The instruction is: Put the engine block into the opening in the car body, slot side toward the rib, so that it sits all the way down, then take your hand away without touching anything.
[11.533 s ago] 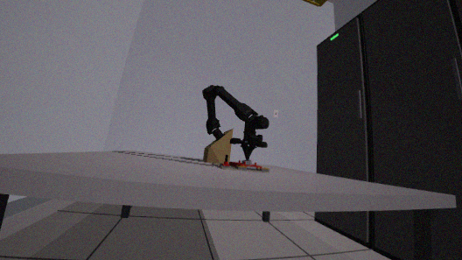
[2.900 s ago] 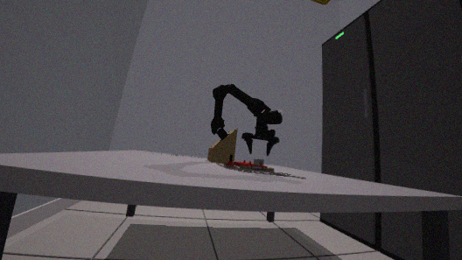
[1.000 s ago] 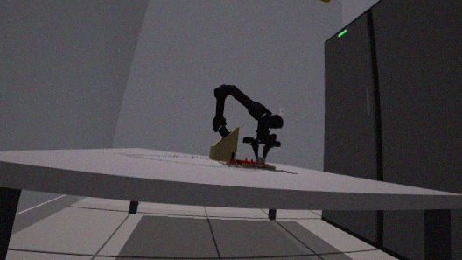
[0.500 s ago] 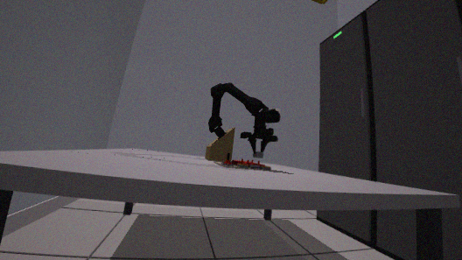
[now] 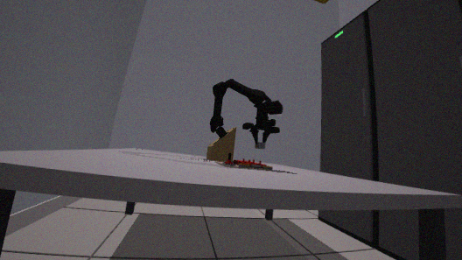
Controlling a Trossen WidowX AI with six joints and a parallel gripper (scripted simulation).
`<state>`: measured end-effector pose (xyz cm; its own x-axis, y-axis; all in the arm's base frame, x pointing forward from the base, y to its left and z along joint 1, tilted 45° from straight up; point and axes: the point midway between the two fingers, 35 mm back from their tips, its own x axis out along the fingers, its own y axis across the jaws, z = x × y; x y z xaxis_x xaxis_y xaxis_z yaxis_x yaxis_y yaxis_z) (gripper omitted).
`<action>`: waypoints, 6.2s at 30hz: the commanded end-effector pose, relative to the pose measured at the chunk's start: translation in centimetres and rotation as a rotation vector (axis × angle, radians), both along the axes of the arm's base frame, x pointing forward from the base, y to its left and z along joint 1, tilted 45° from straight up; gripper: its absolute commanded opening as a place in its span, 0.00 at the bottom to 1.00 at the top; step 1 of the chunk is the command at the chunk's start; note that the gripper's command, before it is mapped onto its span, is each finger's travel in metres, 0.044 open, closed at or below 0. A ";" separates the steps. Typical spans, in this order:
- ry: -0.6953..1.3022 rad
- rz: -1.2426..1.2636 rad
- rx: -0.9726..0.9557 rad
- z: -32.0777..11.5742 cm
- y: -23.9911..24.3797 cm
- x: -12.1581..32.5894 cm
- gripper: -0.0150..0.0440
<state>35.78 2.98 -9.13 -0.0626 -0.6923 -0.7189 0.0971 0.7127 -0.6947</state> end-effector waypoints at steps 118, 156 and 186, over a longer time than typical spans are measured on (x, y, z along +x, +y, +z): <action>0.022 0.000 -0.012 -2.0 -6.6 -2.0 0.52; 0.022 -0.001 -0.013 -3.0 -7.5 -2.1 0.52; 0.020 -0.006 -0.010 -3.3 -7.8 -2.1 1.00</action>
<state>33.62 -4.80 -12.43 -0.0810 -0.6984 -0.7111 0.0871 0.7058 -0.7031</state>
